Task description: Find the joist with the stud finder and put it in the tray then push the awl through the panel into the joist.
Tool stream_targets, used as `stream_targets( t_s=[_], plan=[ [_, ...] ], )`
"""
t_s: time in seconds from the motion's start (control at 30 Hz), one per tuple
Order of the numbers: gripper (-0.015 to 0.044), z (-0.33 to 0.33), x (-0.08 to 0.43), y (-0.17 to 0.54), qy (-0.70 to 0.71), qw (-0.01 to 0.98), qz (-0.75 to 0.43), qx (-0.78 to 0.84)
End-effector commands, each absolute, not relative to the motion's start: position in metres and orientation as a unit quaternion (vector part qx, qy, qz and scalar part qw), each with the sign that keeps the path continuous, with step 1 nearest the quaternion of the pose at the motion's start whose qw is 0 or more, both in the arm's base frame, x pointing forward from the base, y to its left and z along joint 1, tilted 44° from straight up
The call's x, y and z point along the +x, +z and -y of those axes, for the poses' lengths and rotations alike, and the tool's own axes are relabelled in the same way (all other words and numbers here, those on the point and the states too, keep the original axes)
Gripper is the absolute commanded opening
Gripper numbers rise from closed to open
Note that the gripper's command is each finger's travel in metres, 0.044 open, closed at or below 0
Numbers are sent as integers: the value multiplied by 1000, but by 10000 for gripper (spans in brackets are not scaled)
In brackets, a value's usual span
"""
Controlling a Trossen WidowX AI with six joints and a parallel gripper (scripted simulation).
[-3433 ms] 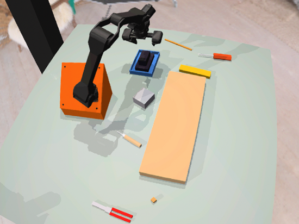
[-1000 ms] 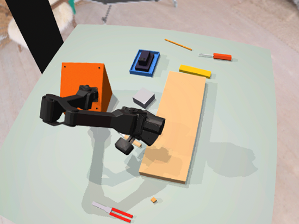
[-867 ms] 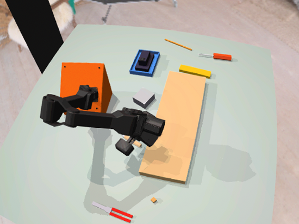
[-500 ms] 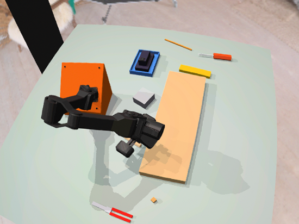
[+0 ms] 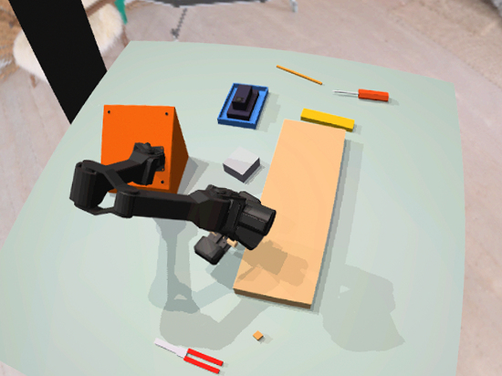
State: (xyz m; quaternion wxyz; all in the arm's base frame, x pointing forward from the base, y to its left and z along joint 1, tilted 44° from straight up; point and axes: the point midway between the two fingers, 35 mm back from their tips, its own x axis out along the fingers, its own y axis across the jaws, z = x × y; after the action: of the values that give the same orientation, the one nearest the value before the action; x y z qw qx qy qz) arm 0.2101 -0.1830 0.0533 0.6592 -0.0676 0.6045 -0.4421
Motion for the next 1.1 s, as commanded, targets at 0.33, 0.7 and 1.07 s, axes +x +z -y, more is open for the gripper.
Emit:
stream_targets(
  t_s=[0.33,0.7,1.07],
  plan=[
    [0,181,211,54,-440,659,-606,-67],
    [0,140,222,92,-435,661,-608,-61],
    [0,98,218,140,-438,659,-608,-65]
  ],
)
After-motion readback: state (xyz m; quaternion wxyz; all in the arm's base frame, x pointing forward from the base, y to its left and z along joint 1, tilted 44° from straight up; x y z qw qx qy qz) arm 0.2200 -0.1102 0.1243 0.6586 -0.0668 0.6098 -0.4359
